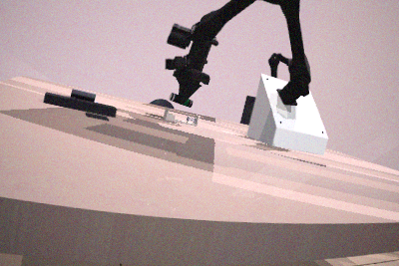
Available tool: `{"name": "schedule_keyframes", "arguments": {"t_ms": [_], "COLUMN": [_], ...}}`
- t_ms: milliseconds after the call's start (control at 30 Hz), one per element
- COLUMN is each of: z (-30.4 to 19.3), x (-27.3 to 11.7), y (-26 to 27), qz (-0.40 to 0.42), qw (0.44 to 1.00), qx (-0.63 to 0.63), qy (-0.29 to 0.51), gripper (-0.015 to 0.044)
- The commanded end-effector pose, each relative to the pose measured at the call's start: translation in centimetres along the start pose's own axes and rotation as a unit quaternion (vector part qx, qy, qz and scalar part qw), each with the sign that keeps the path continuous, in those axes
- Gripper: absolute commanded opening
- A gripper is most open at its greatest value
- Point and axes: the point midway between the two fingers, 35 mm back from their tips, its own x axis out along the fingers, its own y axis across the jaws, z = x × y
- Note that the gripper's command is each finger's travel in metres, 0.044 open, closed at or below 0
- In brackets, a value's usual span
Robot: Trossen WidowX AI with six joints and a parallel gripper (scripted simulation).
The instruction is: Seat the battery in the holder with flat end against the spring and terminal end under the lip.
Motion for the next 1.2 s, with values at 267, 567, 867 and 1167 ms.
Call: {"name": "schedule_keyframes", "arguments": {"t_ms": [267,567,867,1167], "z": [-0.1,-0.1,-0.3,-0.4], "x": [1.6,1.9,2.5,2.9], "y": [0.6,0.6,0.4,0.2], "qz": [-0.001,-0.006,-0.009,-0.012], "qw": [0.998,0.997,0.995,0.992], "qx": [-0.002,-0.004,-0.003,-0.002], "qy": [-0.066,-0.079,-0.101,-0.123], "gripper": [0.0081,0.0081,0.0081,0.0081]}}
